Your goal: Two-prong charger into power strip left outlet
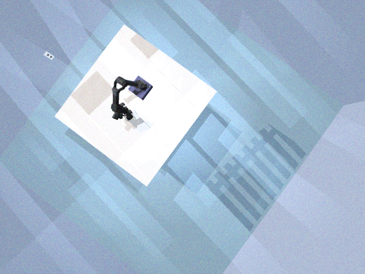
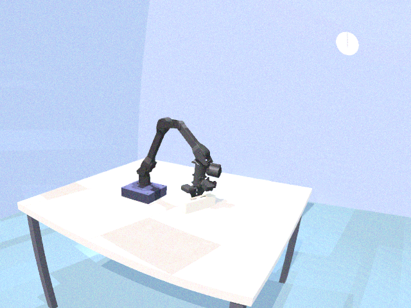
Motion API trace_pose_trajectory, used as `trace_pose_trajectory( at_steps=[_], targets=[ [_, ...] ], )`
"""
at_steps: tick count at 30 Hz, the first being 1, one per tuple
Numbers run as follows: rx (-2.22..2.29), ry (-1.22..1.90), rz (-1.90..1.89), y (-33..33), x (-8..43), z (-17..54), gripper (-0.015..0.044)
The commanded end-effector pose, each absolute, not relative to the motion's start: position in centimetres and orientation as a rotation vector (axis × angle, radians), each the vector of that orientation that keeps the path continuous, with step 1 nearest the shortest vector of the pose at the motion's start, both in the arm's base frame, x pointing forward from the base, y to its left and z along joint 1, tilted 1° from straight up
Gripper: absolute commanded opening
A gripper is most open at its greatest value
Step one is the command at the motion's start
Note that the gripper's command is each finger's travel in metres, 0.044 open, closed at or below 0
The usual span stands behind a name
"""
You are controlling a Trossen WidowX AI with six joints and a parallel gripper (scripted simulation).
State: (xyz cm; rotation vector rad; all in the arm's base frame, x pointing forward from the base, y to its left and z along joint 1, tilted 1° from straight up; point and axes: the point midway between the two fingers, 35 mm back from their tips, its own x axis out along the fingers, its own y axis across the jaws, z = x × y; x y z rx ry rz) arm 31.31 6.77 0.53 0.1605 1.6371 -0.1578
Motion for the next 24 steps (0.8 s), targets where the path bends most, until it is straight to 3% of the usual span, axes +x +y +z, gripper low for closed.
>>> trace_pose_trajectory(
  at_steps=[1,12,24],
  targets=[
    [0.161,1.608,-0.156,6.67,32.22,0.47,0.0000],
    [0.160,1.637,-0.158,6.77,31.32,0.51,0.0000],
    [0.160,1.637,-0.158,6.77,31.32,0.51,0.0315]
  ],
)
